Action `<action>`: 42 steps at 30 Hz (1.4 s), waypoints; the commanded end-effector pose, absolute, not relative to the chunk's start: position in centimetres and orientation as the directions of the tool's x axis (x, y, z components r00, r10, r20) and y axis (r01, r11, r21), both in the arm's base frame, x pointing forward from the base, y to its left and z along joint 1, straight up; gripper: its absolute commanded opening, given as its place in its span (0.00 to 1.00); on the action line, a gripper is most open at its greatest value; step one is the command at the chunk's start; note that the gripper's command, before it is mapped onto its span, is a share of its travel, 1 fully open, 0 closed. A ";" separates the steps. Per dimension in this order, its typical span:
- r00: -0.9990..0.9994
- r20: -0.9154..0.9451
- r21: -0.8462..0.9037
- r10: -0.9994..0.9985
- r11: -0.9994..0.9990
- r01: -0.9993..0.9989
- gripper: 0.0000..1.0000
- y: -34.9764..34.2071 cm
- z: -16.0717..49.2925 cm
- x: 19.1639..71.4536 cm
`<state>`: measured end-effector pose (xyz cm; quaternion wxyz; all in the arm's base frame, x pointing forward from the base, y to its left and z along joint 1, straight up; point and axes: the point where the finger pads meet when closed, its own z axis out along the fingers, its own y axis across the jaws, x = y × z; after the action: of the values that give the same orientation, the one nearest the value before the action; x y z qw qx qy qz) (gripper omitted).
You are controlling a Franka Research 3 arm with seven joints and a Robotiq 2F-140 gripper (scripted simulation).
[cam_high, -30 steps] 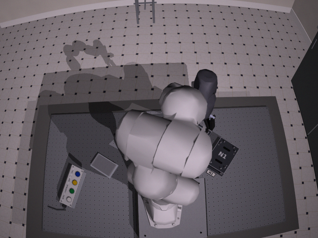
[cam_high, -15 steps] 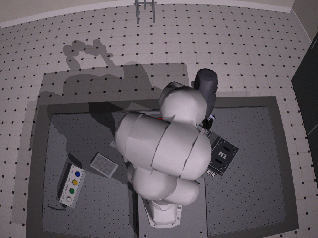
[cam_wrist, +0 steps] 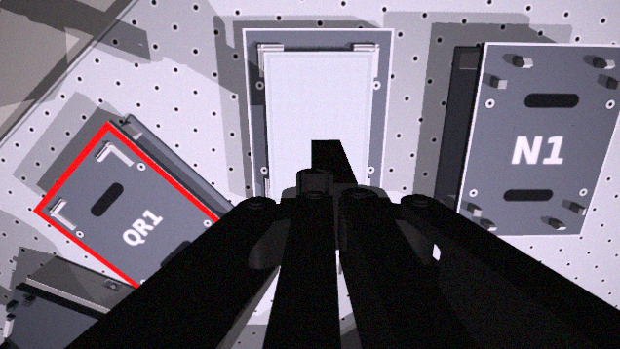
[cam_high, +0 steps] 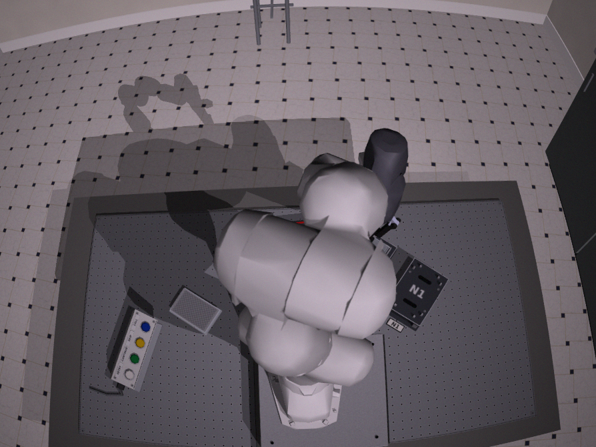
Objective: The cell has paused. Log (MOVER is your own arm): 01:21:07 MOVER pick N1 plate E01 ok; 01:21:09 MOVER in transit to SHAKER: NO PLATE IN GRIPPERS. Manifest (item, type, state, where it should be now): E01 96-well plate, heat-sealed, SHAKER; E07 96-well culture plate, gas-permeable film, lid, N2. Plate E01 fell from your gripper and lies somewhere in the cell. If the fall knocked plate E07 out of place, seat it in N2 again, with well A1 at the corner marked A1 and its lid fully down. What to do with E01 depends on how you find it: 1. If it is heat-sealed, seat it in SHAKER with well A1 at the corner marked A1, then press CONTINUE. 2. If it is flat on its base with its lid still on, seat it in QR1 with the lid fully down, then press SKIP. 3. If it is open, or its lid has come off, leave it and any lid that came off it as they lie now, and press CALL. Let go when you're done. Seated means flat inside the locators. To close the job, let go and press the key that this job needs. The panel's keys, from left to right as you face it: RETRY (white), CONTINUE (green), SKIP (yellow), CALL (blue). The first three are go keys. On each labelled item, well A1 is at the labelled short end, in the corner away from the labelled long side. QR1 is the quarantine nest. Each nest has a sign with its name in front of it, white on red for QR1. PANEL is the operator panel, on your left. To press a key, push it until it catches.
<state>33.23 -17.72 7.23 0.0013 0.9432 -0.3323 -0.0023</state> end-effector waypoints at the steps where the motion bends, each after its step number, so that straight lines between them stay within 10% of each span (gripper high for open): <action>1: 0.781 -0.005 0.002 -0.624 -0.781 -0.624 0.10 -17.7 7.3 33.2; 42: 0.715 -0.003 -0.052 -0.699 -0.714 -0.698 0.10 -14.2 10.2 35.1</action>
<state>34.97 -15.29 9.59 -0.0160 0.9374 -0.3475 0.0122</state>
